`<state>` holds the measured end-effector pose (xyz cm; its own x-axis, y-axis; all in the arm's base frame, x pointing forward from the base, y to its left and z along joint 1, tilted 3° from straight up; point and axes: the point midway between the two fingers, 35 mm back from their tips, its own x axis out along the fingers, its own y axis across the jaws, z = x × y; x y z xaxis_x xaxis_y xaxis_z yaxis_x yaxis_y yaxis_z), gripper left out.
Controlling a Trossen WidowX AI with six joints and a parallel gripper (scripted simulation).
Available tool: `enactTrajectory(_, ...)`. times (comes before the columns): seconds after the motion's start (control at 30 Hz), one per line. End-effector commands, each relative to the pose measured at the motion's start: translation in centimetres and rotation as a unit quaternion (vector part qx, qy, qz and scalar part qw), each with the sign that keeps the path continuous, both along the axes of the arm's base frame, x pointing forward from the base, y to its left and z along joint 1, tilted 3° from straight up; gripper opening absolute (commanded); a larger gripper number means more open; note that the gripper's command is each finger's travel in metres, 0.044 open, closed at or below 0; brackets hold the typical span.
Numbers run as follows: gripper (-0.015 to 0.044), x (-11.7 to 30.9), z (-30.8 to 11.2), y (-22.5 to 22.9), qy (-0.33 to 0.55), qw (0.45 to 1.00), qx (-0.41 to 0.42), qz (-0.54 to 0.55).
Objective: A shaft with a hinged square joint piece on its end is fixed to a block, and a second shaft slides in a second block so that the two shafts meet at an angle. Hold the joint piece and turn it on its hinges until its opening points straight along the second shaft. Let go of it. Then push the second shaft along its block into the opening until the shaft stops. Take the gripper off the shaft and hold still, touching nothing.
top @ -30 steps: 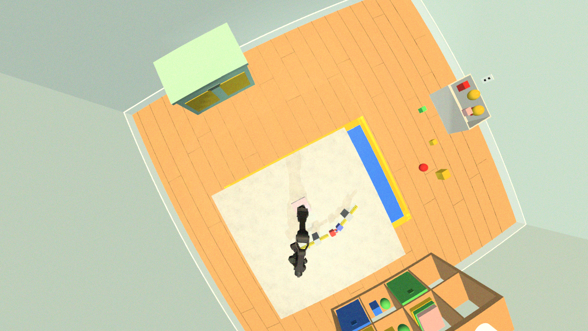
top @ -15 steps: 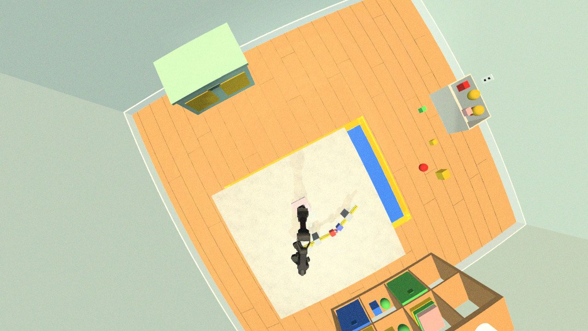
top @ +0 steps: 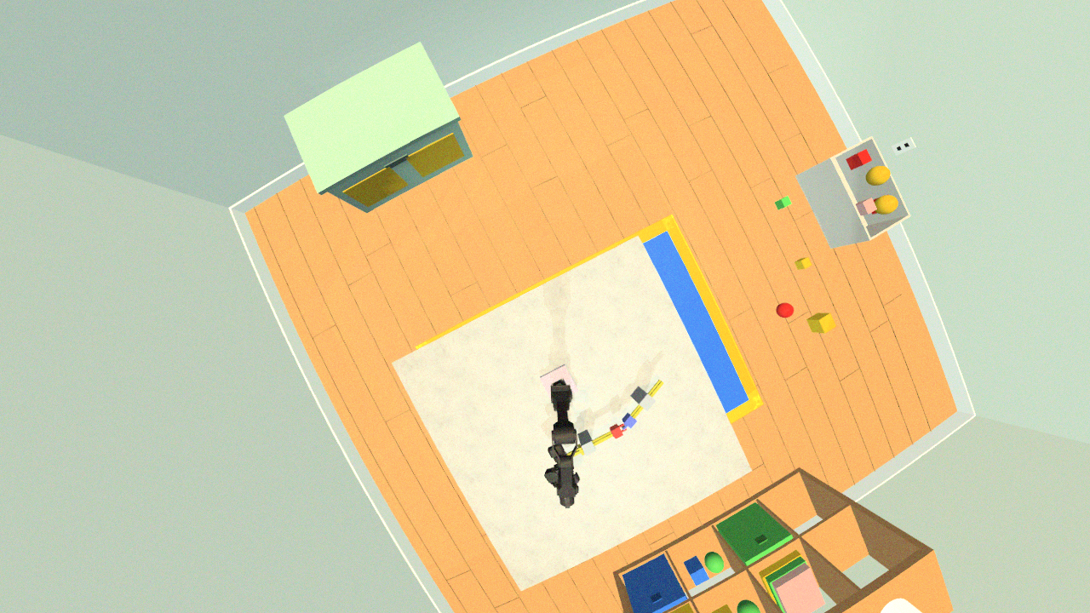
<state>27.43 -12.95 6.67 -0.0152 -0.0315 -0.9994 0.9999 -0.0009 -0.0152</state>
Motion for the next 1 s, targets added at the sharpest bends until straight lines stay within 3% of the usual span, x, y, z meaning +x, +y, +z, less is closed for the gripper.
enactTrajectory(0.0, 0.0000, 0.03, 0.01, 0.55, -0.002, 1.000, -0.002, -0.003)
enactTrajectory(0.43, 0.0000, 0.00, -0.02, 0.45, 0.000, 1.000, -0.001, -0.001)
enactTrajectory(0.53, 0.0067, 0.00, -0.02, 0.45, 0.000, 1.000, -0.001, -0.001)
enactTrajectory(0.7, 0.0067, 0.00, -0.02, 0.45, 0.000, 1.000, -0.001, -0.001)
enactTrajectory(0.97, 0.0277, 0.00, -0.02, 0.45, 0.000, 1.000, -0.001, -0.001)
